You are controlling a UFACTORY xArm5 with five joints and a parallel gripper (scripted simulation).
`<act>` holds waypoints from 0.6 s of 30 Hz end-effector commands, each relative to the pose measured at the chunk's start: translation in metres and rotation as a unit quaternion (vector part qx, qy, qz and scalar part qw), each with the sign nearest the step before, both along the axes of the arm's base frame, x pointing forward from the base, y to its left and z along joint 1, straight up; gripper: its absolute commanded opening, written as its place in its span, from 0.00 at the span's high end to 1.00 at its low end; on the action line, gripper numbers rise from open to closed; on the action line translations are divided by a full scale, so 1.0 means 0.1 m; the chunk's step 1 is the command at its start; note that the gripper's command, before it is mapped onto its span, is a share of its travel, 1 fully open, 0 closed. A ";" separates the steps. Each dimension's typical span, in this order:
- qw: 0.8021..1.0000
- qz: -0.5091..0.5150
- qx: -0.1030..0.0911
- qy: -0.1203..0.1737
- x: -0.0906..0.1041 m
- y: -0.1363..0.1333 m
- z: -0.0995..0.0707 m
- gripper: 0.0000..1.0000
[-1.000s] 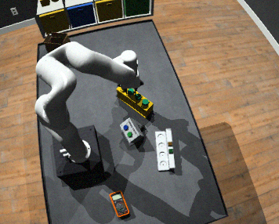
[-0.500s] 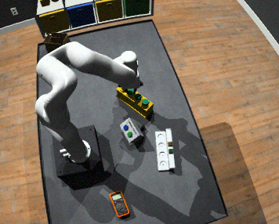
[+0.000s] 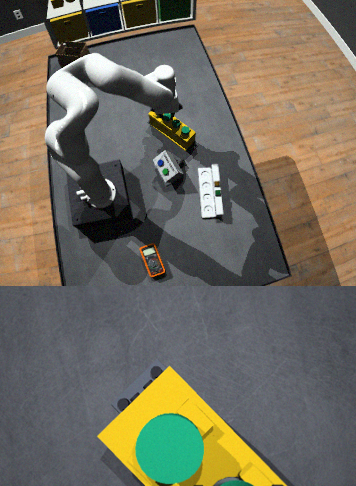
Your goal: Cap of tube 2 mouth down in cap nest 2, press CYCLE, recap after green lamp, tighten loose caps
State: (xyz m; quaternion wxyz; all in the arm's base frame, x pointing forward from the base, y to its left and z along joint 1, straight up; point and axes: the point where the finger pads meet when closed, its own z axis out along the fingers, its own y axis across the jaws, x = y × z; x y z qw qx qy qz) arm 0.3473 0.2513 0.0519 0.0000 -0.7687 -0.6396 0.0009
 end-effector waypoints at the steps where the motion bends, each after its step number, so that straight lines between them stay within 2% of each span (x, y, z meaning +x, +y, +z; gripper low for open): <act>1: 0.996 0.091 0.000 -0.002 0.01 0.01 0.01 1.00; 4: 0.993 0.116 0.000 -0.002 0.01 0.01 0.01 1.00; 8: 0.977 0.214 0.000 -0.002 0.01 0.01 0.01 1.00; 14: 0.937 0.349 0.000 -0.002 0.01 0.01 0.01 1.00; 18: 0.903 0.430 -0.001 -0.002 0.01 0.01 0.01 1.00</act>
